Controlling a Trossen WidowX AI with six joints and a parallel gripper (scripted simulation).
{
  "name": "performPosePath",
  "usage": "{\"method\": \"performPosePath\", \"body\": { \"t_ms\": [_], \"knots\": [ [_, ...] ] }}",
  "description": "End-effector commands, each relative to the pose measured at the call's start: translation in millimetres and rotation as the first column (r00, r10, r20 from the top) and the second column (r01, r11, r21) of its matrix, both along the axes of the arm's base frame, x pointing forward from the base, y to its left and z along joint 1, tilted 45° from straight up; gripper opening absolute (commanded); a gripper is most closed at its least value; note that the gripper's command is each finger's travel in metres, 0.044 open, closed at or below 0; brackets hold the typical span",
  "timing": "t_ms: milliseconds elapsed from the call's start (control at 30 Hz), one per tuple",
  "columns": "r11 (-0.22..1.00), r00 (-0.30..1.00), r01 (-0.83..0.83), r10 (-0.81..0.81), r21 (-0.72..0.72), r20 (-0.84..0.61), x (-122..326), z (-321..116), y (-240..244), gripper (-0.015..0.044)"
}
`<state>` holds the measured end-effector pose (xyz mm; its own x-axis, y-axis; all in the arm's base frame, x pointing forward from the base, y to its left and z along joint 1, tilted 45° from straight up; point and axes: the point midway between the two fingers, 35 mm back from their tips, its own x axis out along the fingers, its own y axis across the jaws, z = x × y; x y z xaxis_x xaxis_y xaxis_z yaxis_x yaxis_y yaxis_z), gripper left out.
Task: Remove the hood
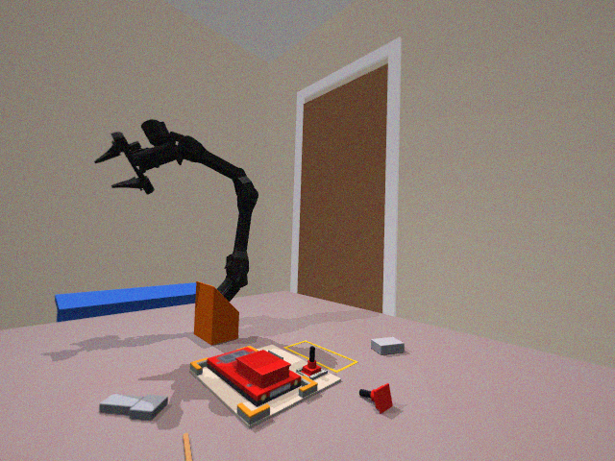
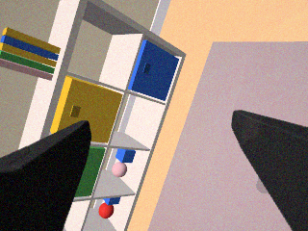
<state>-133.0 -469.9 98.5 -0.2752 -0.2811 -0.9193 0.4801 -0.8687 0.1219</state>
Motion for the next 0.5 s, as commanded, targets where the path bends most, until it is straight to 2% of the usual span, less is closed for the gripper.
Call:
{"method": "performPosePath", "body": {
  "t_ms": [0,200,467],
  "knots": [
    [0.969,0.972,-0.234,0.23,0.077,0.053,65.3,-21.8,-1.2,0.044],
    [0.809,0.821,-0.569,0.55,0.146,0.152,160.7,-46.0,13.4,0.044],
    [0.42,0.449,-0.894,0.84,0.158,0.306,279.5,-70.9,66.0,0.044]
  ]
}}
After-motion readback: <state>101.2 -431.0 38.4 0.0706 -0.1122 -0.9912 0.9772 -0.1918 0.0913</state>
